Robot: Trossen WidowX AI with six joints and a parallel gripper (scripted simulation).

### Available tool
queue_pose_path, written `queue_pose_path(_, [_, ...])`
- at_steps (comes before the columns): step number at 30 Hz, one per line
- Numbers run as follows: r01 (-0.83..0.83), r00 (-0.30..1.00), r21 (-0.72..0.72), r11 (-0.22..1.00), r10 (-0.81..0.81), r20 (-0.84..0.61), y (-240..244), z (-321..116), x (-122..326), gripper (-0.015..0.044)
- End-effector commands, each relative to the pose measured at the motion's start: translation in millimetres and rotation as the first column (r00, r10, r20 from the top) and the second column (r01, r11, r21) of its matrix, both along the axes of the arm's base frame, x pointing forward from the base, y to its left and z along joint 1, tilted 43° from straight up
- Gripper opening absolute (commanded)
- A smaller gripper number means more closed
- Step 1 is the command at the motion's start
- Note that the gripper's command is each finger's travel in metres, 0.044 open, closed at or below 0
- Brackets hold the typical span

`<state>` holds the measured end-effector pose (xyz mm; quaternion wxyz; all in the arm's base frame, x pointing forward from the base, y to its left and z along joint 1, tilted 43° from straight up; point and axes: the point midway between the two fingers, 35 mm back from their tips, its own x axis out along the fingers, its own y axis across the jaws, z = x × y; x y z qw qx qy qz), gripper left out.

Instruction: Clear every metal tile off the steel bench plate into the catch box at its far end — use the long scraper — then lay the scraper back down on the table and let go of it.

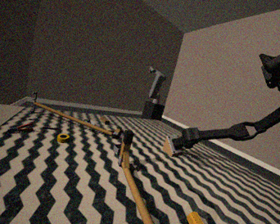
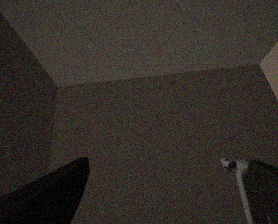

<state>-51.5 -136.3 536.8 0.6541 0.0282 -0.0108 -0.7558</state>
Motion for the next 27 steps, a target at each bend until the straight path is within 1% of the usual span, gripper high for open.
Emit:
queue_pose_path(1, [-0.067, 0.998, -0.003, 0.998, 0.067, 0.005, -1, -3, 3, 0.0440])
queue_pose_path(14, [-0.240, 0.970, -0.017, 0.971, 0.240, 0.034, -4, -7, 13, 0.0440])
queue_pose_path(27, [-0.404, 0.912, -0.031, 0.914, 0.405, 0.063, -8, -12, 23, 0.0440])
